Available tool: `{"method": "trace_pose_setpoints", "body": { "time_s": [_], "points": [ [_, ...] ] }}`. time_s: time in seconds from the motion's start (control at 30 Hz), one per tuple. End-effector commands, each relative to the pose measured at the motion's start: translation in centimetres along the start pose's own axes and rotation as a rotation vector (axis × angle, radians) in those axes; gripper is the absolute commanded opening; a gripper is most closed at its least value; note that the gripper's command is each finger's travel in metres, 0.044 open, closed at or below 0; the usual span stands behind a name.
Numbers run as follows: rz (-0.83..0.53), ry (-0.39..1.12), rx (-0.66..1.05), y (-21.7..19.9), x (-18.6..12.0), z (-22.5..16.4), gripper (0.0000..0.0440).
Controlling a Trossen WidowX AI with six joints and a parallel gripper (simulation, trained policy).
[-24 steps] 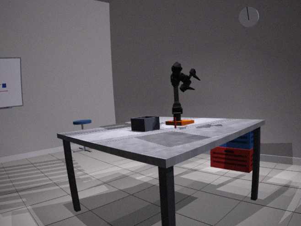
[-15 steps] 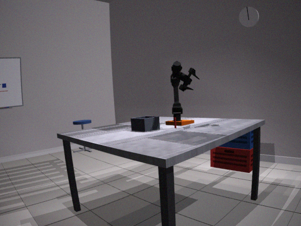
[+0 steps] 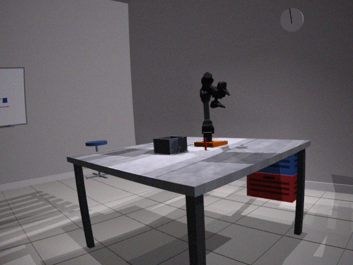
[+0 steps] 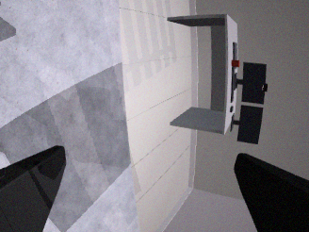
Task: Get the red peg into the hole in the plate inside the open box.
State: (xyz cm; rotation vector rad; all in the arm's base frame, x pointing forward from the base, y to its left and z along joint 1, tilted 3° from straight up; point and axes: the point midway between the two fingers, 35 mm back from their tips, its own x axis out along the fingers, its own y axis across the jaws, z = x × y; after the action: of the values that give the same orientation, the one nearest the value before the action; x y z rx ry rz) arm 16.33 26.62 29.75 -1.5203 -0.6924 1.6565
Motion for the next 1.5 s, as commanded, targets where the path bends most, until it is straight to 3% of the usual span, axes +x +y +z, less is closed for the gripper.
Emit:
{"method": "trace_pose_setpoints", "body": {
  "time_s": [0.0,0.77,1.47],
  "points": [
    [0.028,0.035,0.152,1.1,0.0,-0.3,0.044],
    [0.113,0.243,0.92,6.2,0.0,-1.7,0.044],
    [0.111,0.495,1.605,11.2,-0.4,-2.6,0.044]
  ]
}}
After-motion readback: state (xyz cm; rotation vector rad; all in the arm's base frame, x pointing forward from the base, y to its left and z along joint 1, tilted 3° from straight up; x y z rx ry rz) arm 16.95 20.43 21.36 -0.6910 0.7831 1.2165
